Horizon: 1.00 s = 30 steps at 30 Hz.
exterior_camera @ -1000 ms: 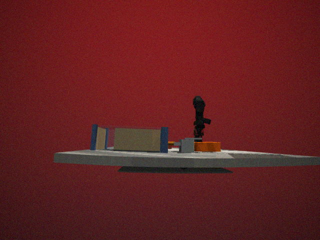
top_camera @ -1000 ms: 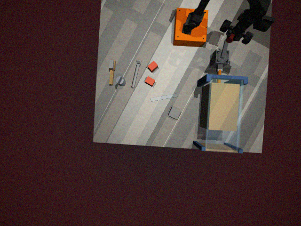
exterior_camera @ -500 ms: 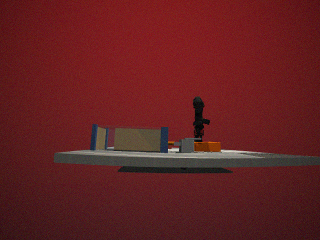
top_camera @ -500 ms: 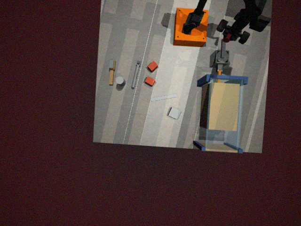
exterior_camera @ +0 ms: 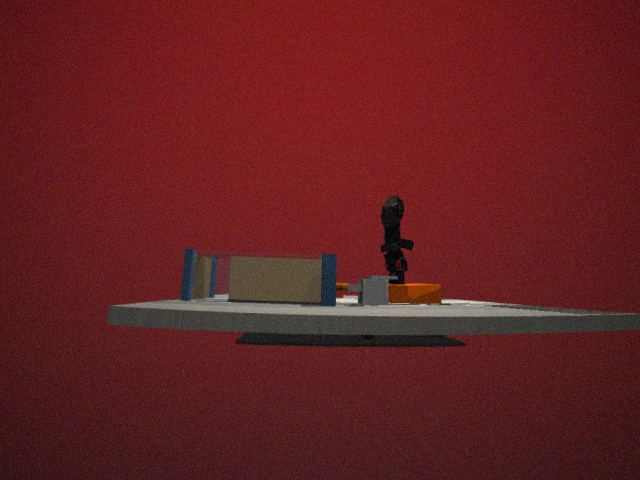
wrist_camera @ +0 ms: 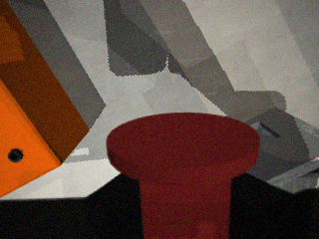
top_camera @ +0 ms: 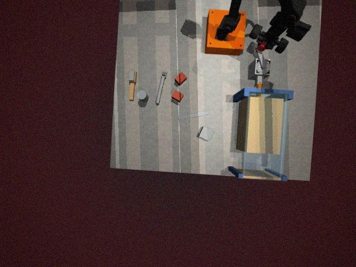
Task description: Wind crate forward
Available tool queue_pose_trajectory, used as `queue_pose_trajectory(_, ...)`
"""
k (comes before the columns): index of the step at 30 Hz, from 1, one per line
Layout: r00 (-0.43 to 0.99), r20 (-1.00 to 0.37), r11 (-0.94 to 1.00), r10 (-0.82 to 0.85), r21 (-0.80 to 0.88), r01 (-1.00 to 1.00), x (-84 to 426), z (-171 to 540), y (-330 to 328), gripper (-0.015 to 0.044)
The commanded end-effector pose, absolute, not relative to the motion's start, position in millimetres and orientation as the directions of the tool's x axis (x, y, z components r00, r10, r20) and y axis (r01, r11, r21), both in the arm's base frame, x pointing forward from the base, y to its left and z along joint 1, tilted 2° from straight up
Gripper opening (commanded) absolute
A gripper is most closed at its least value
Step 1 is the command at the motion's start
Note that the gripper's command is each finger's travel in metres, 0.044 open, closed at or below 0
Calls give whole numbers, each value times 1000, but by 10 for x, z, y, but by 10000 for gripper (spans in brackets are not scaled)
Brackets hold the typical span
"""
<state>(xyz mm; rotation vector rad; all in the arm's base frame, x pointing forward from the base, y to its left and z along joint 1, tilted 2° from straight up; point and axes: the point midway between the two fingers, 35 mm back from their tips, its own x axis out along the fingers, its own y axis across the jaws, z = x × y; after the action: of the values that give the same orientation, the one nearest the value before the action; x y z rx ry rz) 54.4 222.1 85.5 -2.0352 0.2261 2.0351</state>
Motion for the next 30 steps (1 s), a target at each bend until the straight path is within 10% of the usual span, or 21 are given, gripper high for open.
queue_pose_trajectory(1, 25, -999, -955, 48, -53, -292, 618, 840, 2100, 0)
queue_pose_trajectory(30, 28, -999, -955, 46, -52, -291, 914, 836, 1868, 0)
